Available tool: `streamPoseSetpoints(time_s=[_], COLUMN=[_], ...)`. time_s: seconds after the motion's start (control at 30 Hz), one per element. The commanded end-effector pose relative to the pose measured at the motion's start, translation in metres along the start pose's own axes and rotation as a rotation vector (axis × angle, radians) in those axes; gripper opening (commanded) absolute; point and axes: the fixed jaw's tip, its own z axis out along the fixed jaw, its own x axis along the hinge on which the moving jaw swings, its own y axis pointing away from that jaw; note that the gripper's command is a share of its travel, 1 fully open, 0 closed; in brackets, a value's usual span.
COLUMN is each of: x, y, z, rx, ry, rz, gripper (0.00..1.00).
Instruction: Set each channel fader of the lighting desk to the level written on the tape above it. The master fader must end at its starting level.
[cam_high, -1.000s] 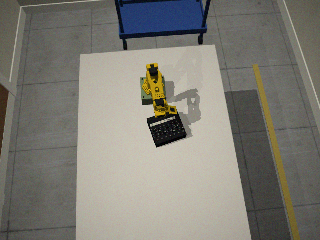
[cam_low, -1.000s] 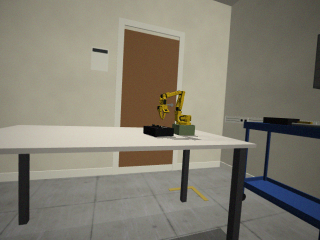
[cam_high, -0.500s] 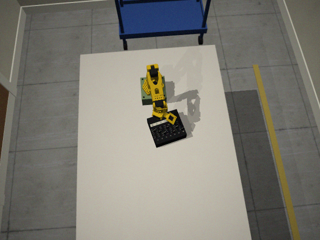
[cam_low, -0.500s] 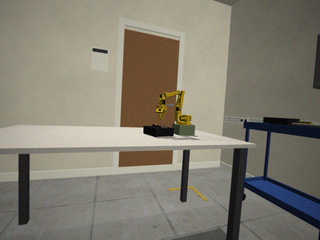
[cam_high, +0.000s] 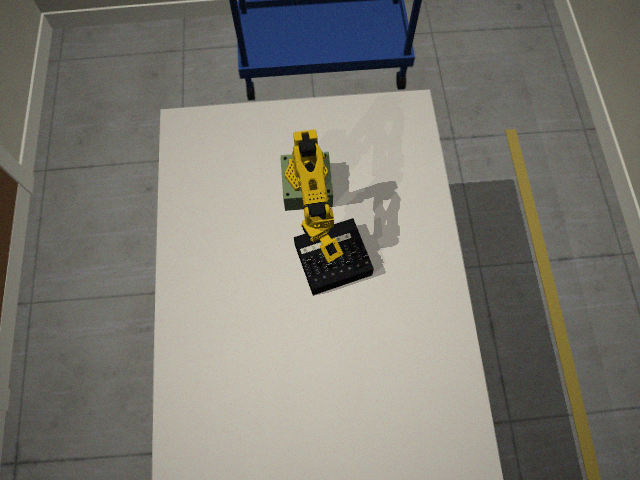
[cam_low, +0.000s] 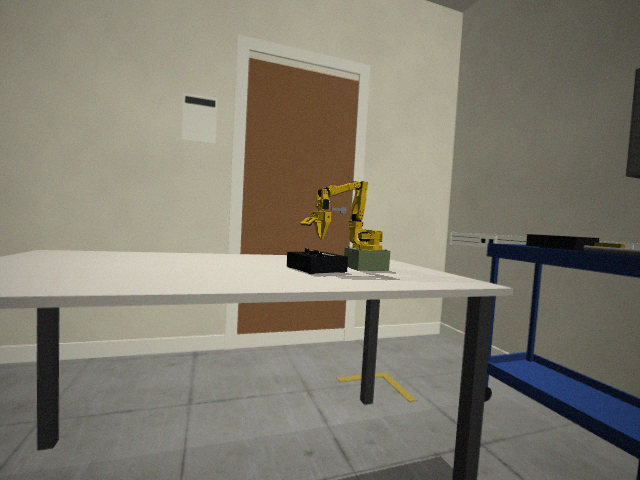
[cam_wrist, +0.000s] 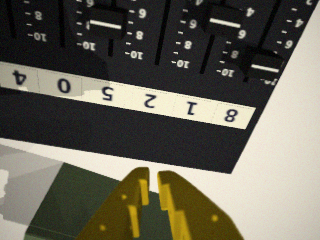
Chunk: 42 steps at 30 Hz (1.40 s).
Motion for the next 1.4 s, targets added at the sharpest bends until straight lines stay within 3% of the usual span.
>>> streamPoseSetpoints(time_s=[0.0, 0.47, 1.37], x=[-0.003, -0.009, -0.015], y=[-0.003, -0.009, -0.018], z=[0.001, 0.003, 0.005], rx=[0.0, -0.001, -0.001], ry=[-0.003, -0.003, -0.003], rz=[0.108, 0.616, 1.24], gripper=[0.0, 0.0, 0.0])
